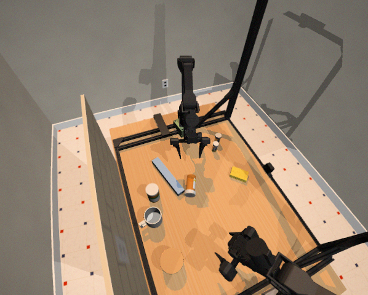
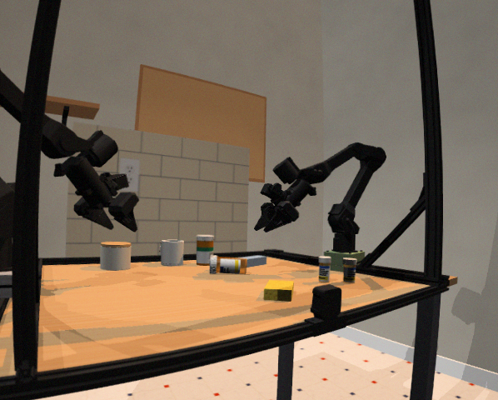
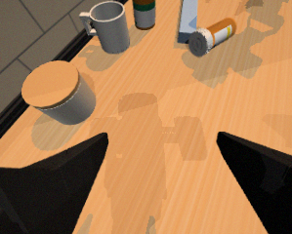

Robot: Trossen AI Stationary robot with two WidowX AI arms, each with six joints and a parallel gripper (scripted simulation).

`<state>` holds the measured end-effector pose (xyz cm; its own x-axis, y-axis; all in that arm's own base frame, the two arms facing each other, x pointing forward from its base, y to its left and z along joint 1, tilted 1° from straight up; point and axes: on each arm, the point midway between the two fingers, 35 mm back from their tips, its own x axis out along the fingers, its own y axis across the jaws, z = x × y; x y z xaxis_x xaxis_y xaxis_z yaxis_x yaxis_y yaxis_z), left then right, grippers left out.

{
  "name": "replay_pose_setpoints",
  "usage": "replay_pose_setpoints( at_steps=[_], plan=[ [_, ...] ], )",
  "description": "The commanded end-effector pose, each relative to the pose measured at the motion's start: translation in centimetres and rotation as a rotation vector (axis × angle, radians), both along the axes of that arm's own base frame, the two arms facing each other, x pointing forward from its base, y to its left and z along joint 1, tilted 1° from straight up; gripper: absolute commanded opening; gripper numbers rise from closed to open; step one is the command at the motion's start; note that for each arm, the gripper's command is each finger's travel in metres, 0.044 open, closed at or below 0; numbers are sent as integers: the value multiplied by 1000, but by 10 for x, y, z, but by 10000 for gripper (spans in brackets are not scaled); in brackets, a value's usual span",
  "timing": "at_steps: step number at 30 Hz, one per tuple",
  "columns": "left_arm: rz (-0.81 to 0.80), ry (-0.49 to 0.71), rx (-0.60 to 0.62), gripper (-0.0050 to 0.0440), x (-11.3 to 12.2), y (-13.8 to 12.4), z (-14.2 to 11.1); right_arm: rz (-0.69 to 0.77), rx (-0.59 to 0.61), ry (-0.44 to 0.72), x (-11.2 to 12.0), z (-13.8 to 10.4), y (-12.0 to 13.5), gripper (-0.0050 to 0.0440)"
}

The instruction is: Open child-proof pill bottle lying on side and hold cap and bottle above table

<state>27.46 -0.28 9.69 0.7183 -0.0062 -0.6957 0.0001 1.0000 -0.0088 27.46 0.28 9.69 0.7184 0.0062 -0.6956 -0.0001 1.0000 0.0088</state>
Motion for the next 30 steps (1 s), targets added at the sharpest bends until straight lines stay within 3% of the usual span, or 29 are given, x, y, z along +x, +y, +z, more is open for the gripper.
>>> replay_pose_setpoints(
  at_steps=[1,17,20,30],
  plan=[
    [0,0,0,440,0,0,0,0,0,0,0,0,0,440],
    [0,0,0,440,0,0,0,0,0,0,0,0,0,440],
    [0,0,0,440,0,0,0,-8,5,50,6,1,-1,368],
    [0,0,0,440,0,0,0,-69,36,386,46,-7,-8,128]
  ],
)
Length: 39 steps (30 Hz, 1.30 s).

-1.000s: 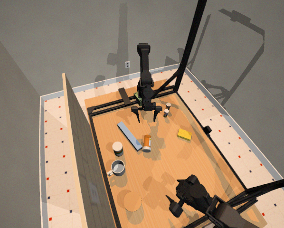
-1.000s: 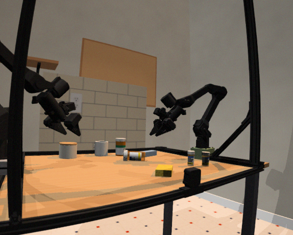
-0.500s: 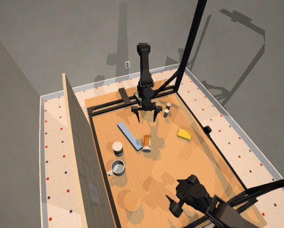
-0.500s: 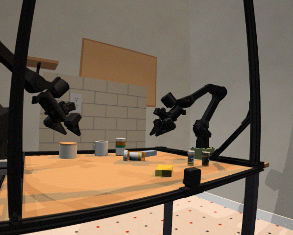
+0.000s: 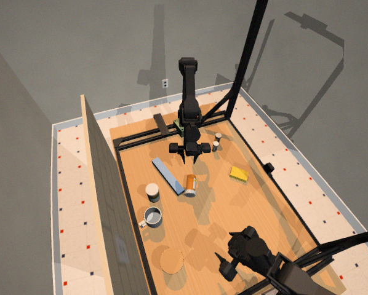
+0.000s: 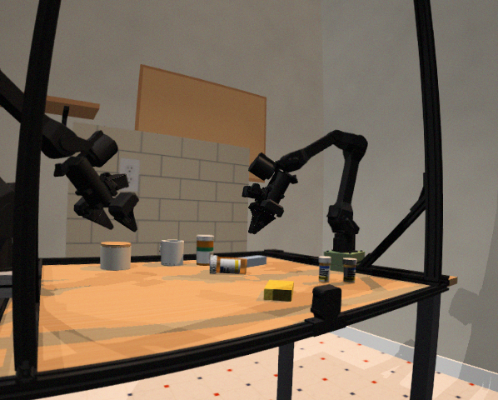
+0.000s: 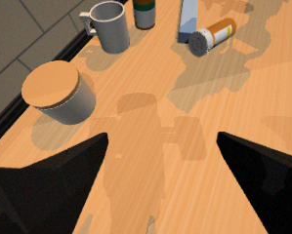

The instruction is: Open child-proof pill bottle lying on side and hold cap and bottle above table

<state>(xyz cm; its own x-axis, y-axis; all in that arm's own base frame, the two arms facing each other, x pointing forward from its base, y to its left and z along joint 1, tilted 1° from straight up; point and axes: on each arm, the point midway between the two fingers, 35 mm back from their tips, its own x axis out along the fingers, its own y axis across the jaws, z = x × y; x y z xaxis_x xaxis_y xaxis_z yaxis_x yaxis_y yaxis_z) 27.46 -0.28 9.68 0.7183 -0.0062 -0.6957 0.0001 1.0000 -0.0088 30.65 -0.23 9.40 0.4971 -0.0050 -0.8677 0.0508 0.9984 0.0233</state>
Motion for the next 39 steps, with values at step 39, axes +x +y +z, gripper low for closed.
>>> replay_pose_setpoints(
  at_steps=[39],
  plan=[
    [0,0,0,440,0,0,0,-105,42,489,53,-62,-12,0]
  ],
)
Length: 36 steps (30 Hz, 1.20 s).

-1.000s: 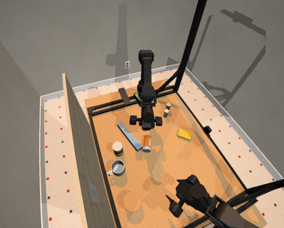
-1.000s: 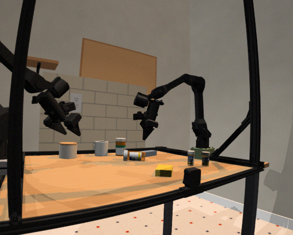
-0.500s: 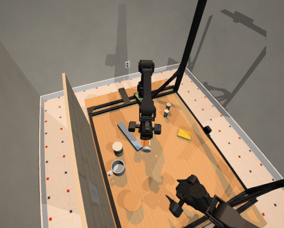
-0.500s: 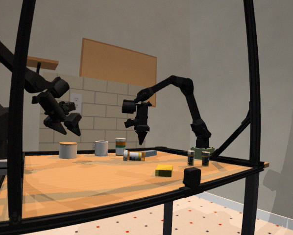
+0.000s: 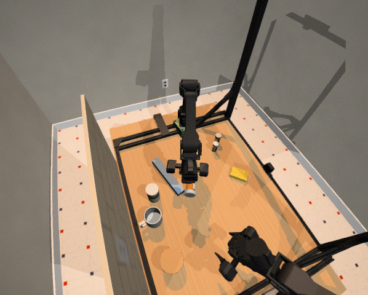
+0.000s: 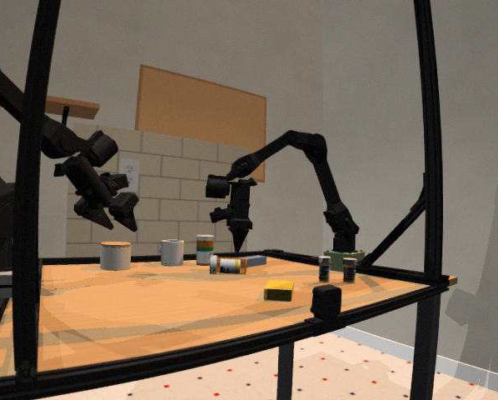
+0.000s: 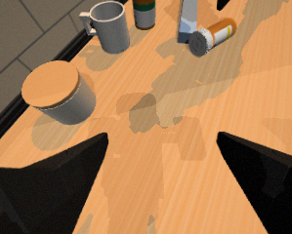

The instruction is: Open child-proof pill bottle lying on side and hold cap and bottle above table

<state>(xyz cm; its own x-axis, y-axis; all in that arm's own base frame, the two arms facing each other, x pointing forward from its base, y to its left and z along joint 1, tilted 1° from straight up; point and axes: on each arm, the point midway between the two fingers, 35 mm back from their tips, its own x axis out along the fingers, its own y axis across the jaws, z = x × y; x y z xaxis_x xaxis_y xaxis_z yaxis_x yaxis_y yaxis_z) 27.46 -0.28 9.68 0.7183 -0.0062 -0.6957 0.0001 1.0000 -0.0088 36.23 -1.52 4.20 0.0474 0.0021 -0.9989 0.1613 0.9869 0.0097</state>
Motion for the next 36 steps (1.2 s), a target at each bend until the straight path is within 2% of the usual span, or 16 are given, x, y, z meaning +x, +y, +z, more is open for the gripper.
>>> replay_pose_setpoints(
  at_steps=[1,10,36],
  plan=[
    [0,0,0,440,0,0,0,-4,4,17,-2,-11,1,0],
    [0,0,0,440,0,0,0,-4,4,17,-3,-25,1,0],
    [0,0,0,440,0,0,0,-4,4,17,0,-25,16,0]
  ],
)
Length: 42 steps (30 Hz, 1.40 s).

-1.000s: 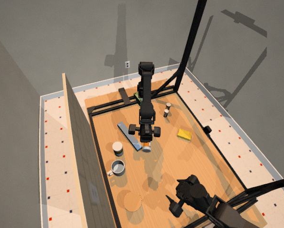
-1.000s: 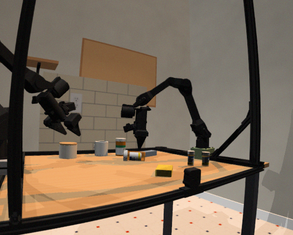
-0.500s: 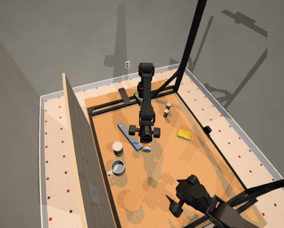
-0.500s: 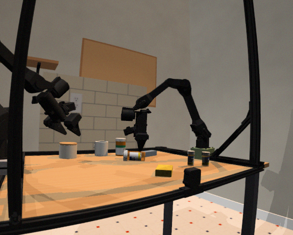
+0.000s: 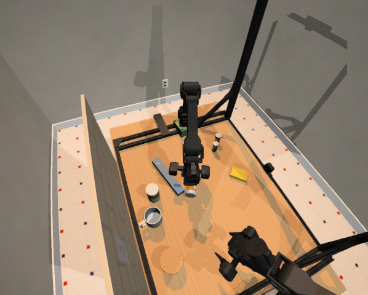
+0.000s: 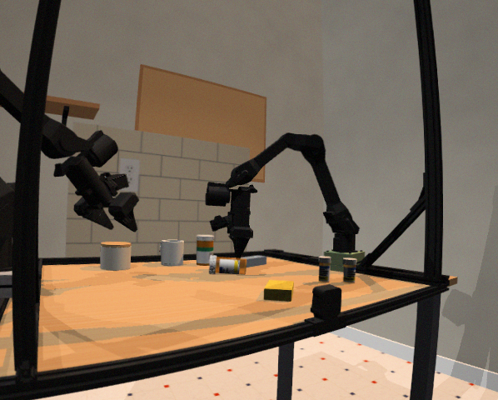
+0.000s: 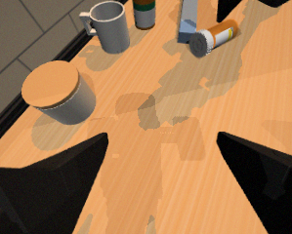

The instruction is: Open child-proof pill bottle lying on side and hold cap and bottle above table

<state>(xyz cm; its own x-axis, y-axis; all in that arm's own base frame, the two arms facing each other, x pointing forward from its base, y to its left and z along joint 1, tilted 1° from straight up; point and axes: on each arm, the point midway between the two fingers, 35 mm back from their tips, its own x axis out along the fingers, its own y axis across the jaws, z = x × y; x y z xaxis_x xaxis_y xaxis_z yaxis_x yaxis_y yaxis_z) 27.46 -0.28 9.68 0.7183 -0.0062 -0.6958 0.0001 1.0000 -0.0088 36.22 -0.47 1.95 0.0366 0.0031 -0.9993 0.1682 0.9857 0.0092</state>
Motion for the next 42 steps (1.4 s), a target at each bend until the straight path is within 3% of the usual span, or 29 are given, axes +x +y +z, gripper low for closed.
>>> replay_pose_setpoints(
  at_steps=[1,42],
  plan=[
    [0,0,0,440,0,0,0,3,3,6,1,-3,6,0],
    [0,0,0,440,0,0,0,3,3,6,4,-3,28,0]
  ],
)
